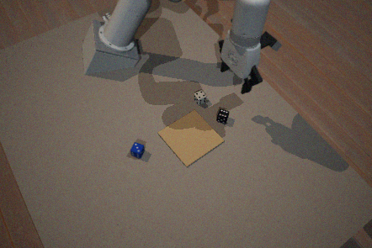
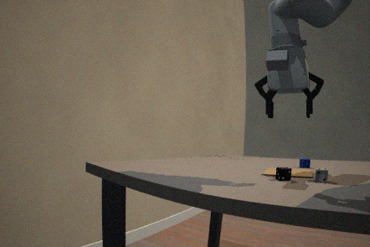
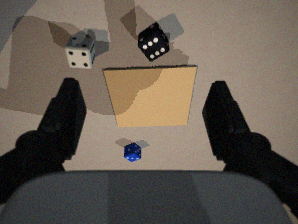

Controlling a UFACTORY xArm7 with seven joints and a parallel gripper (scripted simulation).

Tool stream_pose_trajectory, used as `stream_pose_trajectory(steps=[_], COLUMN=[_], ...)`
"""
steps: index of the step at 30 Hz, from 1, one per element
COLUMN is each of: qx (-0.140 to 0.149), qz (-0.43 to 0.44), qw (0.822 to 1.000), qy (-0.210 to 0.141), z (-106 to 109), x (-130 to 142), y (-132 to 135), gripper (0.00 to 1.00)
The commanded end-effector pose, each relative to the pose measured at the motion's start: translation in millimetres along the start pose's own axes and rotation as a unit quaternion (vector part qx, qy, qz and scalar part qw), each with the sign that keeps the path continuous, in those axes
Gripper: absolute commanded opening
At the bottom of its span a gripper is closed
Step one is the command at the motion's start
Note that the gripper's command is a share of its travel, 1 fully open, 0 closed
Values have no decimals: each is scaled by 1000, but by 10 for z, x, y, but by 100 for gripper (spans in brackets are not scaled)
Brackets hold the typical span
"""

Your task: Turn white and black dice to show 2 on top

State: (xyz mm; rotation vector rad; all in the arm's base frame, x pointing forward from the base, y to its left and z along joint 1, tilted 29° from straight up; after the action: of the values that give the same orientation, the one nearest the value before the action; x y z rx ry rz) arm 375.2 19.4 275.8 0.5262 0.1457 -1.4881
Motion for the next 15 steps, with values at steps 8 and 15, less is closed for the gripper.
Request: stream_pose_trajectory(steps=[8,15], qx=[3,3], qz=[-30,-30], qw=[1000,1000], qy=[1,1], z=[-43,-43], x=[330,330], y=[-928,-928], gripper=[100,100])
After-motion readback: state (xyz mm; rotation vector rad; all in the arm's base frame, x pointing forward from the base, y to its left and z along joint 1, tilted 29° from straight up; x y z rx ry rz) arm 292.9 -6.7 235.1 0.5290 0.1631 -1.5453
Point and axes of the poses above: the point where the finger pads meet when closed, its own z axis back along the fingers, its own y axis across the jaws, x = y × z, the point moved 6 cm from there along z, back along the fingers, and after that the axes turned 11 degrees about z, right-handed, at the moved point
